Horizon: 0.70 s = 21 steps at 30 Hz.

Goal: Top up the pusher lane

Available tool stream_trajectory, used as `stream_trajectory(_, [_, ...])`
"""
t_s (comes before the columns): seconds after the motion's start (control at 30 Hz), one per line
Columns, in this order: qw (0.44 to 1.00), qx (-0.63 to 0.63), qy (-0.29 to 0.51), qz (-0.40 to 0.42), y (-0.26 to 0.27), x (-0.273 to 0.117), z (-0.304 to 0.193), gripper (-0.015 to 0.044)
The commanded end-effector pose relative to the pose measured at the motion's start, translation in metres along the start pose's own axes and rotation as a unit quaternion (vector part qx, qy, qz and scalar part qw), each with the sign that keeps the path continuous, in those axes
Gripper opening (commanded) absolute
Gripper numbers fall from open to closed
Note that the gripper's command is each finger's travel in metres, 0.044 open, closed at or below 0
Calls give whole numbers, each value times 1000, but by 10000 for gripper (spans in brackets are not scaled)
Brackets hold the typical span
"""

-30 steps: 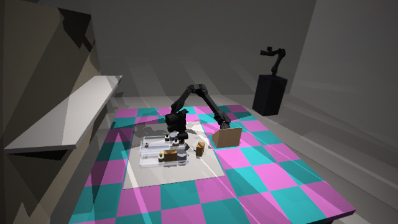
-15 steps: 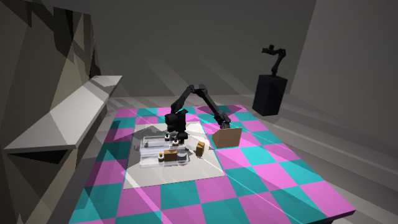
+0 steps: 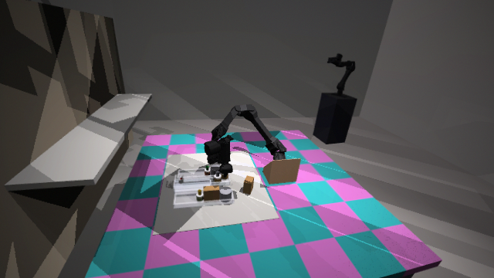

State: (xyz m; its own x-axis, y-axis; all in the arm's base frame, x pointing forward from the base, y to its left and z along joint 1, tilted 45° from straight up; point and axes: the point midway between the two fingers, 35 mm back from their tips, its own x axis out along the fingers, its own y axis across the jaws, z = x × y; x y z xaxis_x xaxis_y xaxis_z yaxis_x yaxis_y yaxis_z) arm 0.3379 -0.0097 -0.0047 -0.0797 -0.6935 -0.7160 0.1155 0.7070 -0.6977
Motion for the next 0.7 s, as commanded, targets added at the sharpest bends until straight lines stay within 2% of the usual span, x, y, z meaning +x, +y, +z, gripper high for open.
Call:
stream_trajectory(0.0, [1000, 6, -12, -2, -2, -2, 8, 0])
stream_trajectory(0.67, [1000, 6, -12, -2, -2, 5, 8, 0])
